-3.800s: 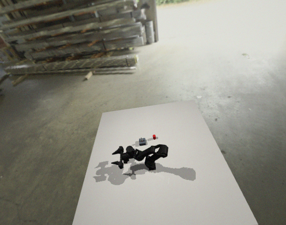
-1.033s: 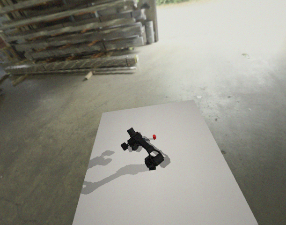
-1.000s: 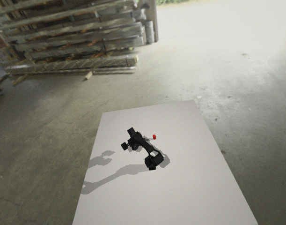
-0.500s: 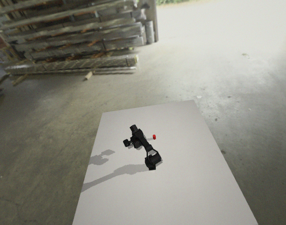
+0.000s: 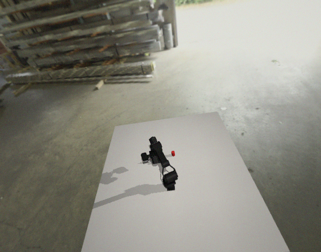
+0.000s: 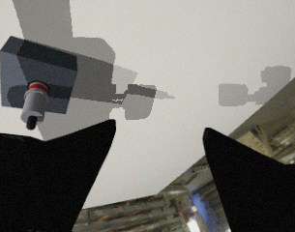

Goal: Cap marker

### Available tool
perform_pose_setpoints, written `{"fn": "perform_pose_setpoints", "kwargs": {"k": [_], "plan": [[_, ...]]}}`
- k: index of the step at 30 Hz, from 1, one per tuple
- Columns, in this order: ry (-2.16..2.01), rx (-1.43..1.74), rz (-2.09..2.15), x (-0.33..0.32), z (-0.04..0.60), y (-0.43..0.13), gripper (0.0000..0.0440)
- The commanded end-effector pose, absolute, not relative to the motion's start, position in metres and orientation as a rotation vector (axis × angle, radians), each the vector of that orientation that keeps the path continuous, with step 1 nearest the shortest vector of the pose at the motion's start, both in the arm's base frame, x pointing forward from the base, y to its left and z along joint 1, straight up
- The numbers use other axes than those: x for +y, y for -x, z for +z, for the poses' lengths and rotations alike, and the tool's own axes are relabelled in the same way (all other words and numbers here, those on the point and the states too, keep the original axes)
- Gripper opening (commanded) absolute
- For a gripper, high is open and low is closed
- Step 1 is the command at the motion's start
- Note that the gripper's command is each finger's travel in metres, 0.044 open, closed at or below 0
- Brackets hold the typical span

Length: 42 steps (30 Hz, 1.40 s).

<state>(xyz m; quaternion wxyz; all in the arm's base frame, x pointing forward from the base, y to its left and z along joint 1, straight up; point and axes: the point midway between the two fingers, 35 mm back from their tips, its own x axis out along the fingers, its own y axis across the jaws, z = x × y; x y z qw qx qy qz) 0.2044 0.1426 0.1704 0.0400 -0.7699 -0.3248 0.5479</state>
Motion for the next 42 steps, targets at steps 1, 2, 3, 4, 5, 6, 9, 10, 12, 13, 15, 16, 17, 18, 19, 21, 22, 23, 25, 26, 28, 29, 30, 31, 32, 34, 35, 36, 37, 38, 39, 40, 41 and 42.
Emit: {"fn": "perform_pose_setpoints", "kwargs": {"k": [1,2,3,4,5,6,9,10,12,13,15,16,17,18,19,21,22,23,25,26,28,29,30,31,32,34,35,36,37,38,39,40,41,42], "plan": [[2.354,-0.950,1.703,0.136,0.171,-0.209,0.0329],[2.350,-0.934,1.710,0.134,0.171,-0.210,0.0329],[2.347,-0.918,1.717,0.132,0.171,-0.211,0.0329],[2.343,-0.903,1.723,0.130,0.171,-0.212,0.0329],[2.340,-0.887,1.729,0.128,0.171,-0.213,0.0329],[2.336,-0.872,1.736,0.126,0.171,-0.214,0.0329],[2.325,-0.826,1.754,0.120,0.171,-0.217,0.0329],[2.321,-0.811,1.760,0.118,0.171,-0.218,0.0329],[2.314,-0.781,1.771,0.114,0.171,-0.220,0.0329],[2.310,-0.766,1.777,0.112,0.171,-0.221,0.0329],[2.302,-0.737,1.787,0.107,0.171,-0.224,0.0329],[2.299,-0.722,1.793,0.105,0.171,-0.225,0.0329],[2.295,-0.708,1.798,0.103,0.170,-0.226,0.0329],[2.291,-0.694,1.803,0.101,0.170,-0.227,0.0329],[2.287,-0.679,1.808,0.099,0.170,-0.228,0.0329],[2.279,-0.651,1.818,0.095,0.170,-0.230,0.0329],[2.275,-0.637,1.823,0.093,0.170,-0.231,0.0329],[2.271,-0.623,1.827,0.091,0.170,-0.232,0.0329],[2.263,-0.596,1.837,0.087,0.169,-0.234,0.0329],[2.259,-0.582,1.841,0.085,0.169,-0.236,0.0329],[2.251,-0.555,1.850,0.081,0.168,-0.238,0.0329],[2.247,-0.542,1.855,0.079,0.168,-0.239,0.0329],[2.243,-0.528,1.859,0.076,0.168,-0.240,0.0329],[2.239,-0.515,1.864,0.074,0.168,-0.241,0.0329],[2.235,-0.502,1.868,0.072,0.167,-0.242,0.0329],[2.227,-0.476,1.877,0.068,0.167,-0.244,0.0329],[2.223,-0.464,1.881,0.066,0.166,-0.245,0.0329],[2.219,-0.451,1.885,0.064,0.166,-0.246,0.0329],[2.215,-0.438,1.889,0.062,0.166,-0.247,0.0329],[2.210,-0.426,1.893,0.060,0.165,-0.249,0.0329],[2.206,-0.413,1.897,0.058,0.165,-0.250,0.0329],[2.202,-0.401,1.902,0.056,0.164,-0.251,0.0329],[2.198,-0.389,1.906,0.053,0.164,-0.252,0.0329],[2.194,-0.376,1.910,0.051,0.164,-0.253,0.0329]]}}
